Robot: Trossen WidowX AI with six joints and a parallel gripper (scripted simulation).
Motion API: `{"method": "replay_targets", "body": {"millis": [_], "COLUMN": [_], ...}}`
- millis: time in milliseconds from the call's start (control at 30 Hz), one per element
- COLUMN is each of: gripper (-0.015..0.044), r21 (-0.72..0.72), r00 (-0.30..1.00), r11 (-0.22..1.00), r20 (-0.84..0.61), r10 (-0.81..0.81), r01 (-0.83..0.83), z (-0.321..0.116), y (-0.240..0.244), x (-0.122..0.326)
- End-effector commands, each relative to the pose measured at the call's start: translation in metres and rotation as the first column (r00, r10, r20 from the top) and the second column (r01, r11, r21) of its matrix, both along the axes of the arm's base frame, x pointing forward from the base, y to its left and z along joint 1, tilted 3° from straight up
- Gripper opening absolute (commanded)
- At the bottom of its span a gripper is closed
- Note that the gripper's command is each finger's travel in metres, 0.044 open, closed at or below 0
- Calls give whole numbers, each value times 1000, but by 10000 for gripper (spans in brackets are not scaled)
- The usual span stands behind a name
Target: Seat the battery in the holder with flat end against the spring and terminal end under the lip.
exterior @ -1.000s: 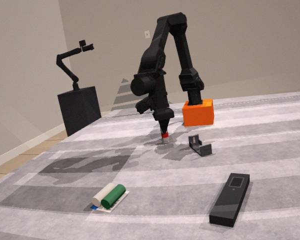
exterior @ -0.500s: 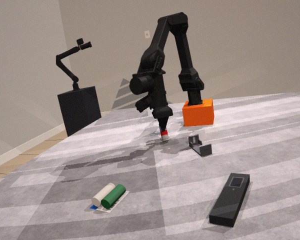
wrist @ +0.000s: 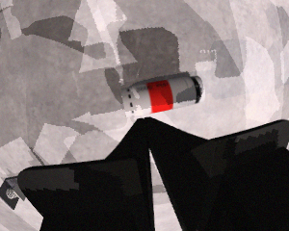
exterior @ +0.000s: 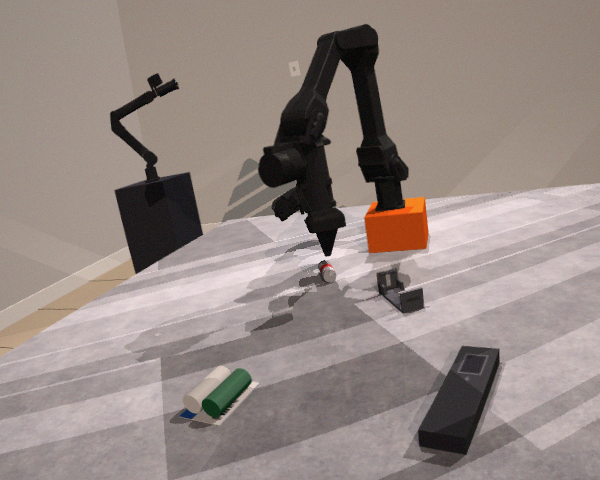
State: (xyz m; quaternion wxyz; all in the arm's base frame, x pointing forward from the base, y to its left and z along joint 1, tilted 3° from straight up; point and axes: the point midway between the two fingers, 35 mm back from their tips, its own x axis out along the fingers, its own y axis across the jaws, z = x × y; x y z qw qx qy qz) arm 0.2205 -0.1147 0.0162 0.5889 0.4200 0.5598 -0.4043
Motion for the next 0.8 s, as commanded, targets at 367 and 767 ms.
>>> {"method": "replay_targets", "body": {"millis": [367, 767], "gripper": [0, 157], "r21": [-11, 20], "r00": [1000, 896], "r11": [1000, 896], "r20": [23, 25], "r10": [3, -444], "r01": [-3, 443], "z": [74, 51], "y": [0, -5], "x": [-4, -7]}}
